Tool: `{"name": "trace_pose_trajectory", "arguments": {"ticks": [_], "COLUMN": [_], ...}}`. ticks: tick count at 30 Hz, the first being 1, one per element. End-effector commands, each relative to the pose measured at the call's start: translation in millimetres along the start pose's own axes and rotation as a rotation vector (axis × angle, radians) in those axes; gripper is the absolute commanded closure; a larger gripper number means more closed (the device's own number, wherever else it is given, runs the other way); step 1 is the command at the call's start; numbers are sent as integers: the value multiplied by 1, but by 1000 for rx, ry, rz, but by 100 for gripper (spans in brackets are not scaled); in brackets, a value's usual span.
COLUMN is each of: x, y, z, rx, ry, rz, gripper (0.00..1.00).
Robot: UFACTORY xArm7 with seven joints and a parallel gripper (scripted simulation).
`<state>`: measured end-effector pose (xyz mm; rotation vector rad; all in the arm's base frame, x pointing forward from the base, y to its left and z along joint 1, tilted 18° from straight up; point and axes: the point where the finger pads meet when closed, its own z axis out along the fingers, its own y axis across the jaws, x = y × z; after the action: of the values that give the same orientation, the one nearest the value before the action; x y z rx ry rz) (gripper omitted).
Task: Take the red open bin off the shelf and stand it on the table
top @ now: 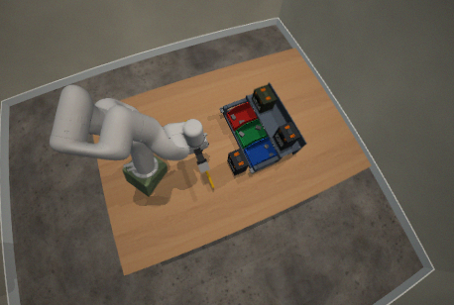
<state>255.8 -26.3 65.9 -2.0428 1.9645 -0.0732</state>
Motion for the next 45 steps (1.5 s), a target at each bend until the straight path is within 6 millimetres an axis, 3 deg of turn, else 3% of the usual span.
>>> {"name": "trace_pose_trajectory", "arguments": {"ticks": [1,7,12,24,29,41,45], "x": [1,1,1,1,1,1,1], "y": [-4,-4,-4,-4,-4,-4,-4], "z": [4,4,24,24,43,43,58], "rx": [5,5,4,4,4,4,4], "ry": [1,1,1,1,0,0,1], "rz": [0,0,0,0,0,0,0], "gripper": [100,100,100,100,100,100,100]}}
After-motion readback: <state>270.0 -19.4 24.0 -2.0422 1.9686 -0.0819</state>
